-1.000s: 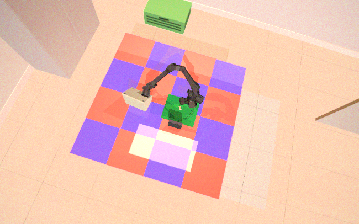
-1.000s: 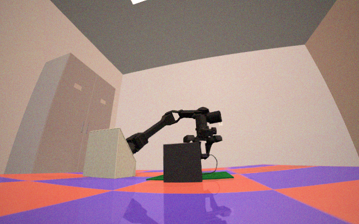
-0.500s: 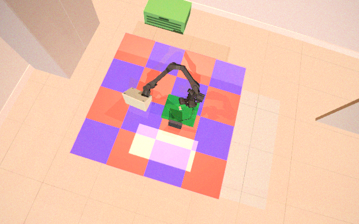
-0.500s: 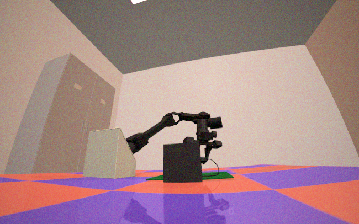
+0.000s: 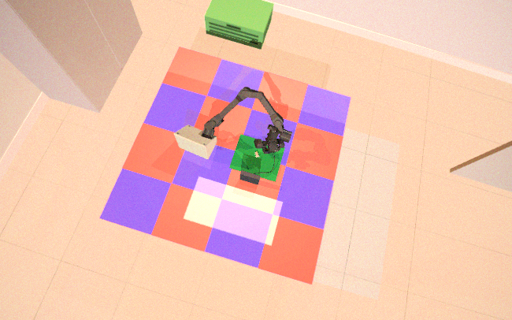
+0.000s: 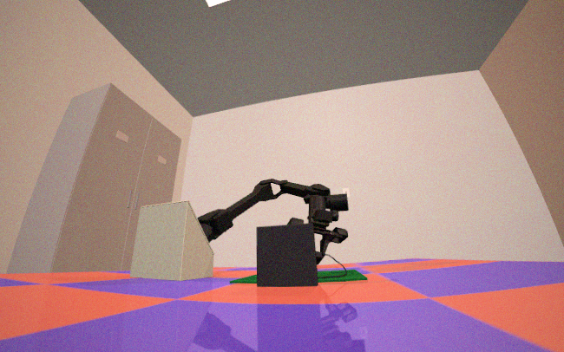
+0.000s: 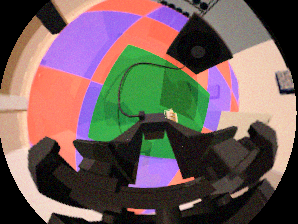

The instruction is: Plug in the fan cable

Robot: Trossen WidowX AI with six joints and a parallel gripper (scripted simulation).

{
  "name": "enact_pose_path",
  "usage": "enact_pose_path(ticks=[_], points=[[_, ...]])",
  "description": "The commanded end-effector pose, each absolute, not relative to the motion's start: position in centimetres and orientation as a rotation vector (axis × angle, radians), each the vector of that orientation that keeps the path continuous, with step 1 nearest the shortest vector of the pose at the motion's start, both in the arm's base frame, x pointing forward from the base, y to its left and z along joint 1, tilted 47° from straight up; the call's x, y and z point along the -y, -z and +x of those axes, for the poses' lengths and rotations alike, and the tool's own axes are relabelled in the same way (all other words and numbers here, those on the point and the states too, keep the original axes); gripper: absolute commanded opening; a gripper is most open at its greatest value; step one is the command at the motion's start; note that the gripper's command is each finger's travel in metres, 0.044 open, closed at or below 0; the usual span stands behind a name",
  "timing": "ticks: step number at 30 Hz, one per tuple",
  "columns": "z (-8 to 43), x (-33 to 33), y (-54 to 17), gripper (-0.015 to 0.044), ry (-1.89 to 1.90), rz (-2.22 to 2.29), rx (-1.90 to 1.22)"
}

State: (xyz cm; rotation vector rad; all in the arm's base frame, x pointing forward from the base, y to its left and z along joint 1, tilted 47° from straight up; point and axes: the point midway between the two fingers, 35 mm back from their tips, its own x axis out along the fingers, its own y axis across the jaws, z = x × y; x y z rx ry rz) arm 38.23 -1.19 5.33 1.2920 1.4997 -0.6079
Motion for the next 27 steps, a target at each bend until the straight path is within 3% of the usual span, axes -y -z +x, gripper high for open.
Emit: enact_pose_path(ticks=[1, 27], points=[[38.00, 0.99, -5.06, 0.0000, 0.654, 1.256, -1.476], [37.91, 0.39, -4.25, 0.0000, 0.888, 1.066, -1.239]])
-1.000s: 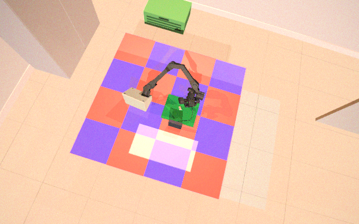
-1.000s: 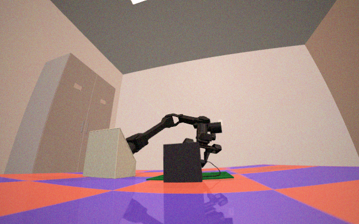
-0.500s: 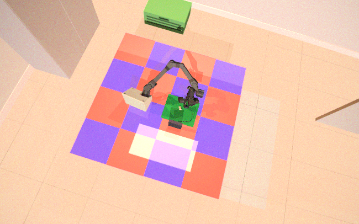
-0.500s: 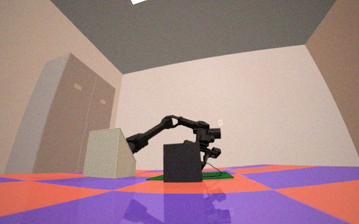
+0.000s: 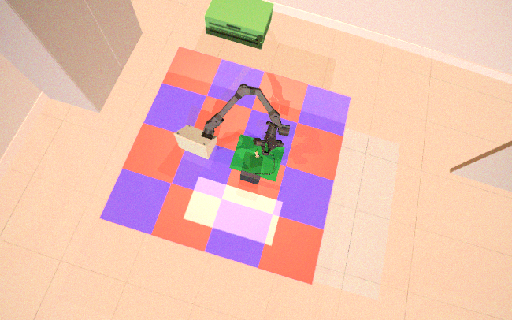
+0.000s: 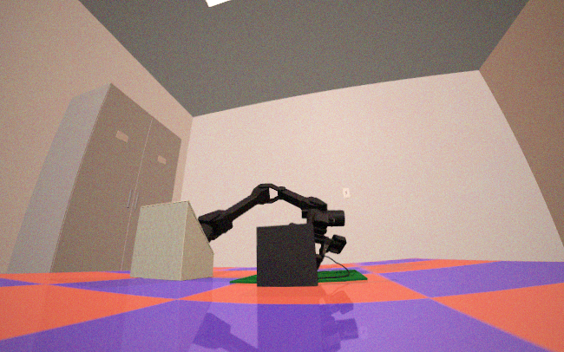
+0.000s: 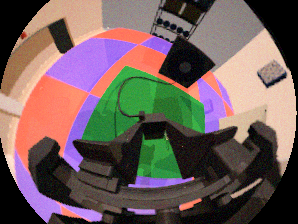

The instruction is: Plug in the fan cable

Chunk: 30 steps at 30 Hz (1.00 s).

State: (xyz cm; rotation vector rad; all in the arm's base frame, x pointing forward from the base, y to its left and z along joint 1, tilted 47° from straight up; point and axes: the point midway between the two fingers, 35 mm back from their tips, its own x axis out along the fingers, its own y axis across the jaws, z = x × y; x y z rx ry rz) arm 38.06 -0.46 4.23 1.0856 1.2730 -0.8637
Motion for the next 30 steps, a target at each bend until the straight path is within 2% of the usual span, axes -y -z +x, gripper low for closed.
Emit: enact_pose_path(ticks=[1, 30], points=[[37.9, 0.4, -4.3, 0.0000, 0.896, 1.061, -1.228], [38.2, -0.3, -5.6, 0.0000, 1.038, 0.946, -0.845]])
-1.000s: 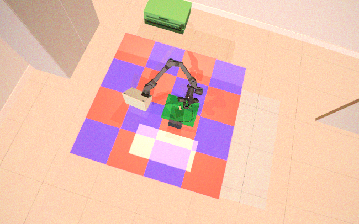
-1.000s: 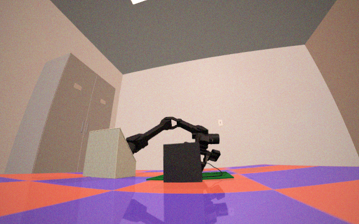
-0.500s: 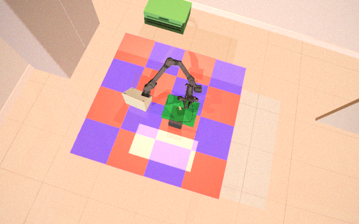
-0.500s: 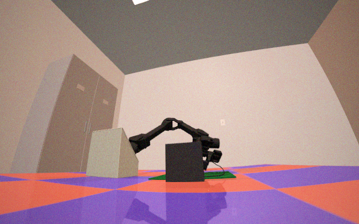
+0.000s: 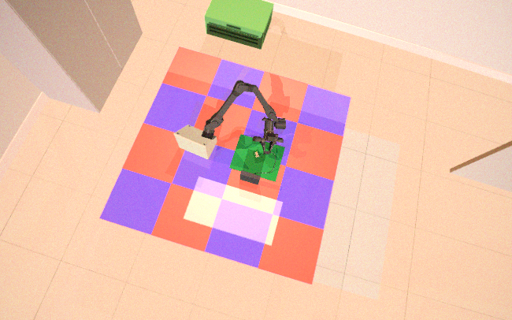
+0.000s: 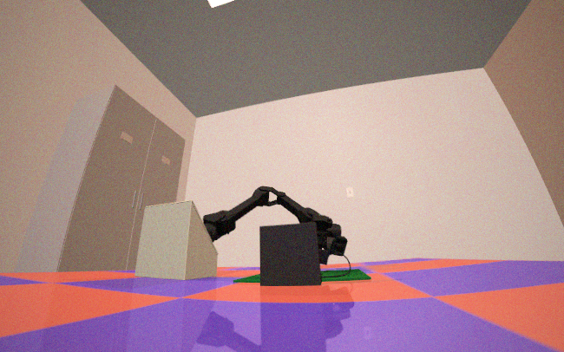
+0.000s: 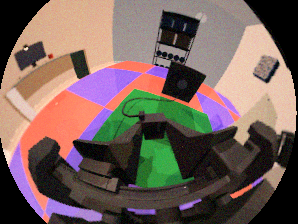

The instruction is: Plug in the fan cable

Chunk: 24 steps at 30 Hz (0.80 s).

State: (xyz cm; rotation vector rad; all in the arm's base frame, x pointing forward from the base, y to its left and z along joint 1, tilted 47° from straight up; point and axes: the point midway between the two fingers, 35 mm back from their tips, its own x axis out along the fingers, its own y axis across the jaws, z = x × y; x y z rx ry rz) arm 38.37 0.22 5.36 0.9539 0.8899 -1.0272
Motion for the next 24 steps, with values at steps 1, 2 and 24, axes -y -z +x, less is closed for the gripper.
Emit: enact_pose_path(ticks=[1, 2, 24], points=[[38.2, -0.3, -5.7, 0.0000, 1.041, 0.944, -0.830], [38.2, -0.4, -5.8, 0.0000, 1.043, 0.942, -0.816], [38.2, -1.3, -8.2, 0.0000, 1.064, 0.928, -0.493]])
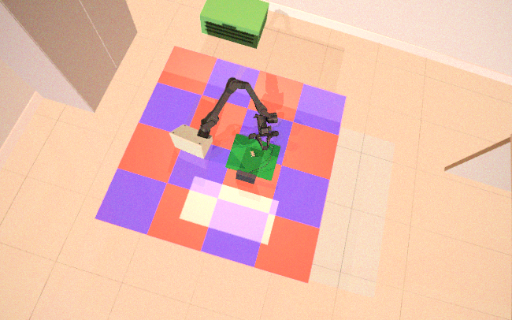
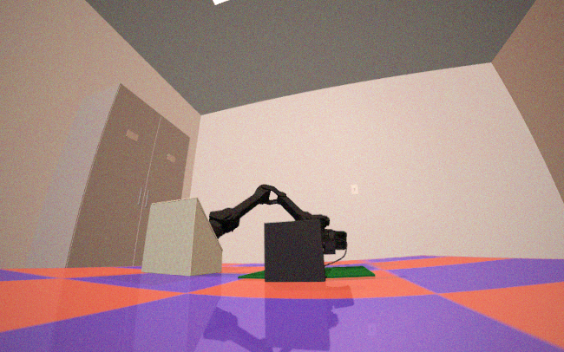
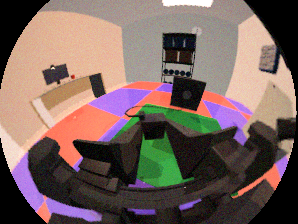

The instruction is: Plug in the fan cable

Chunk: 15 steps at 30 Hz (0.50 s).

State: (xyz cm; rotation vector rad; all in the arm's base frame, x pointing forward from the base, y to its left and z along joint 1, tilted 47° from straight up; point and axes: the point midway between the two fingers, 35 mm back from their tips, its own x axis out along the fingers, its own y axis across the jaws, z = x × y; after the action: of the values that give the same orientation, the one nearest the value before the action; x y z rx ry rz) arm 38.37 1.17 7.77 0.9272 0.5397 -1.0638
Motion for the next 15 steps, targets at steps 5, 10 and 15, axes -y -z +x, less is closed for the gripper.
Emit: enact_pose_path(ticks=[5, 10, 15], points=[[38.11, -1.45, -8.61, 0.0000, 1.062, 0.930, -0.442], [38.18, -1.15, -8.73, 0.0000, 1.060, 0.929, -0.466], [38.19, -1.13, -8.74, 0.0000, 1.060, 0.929, -0.468]])
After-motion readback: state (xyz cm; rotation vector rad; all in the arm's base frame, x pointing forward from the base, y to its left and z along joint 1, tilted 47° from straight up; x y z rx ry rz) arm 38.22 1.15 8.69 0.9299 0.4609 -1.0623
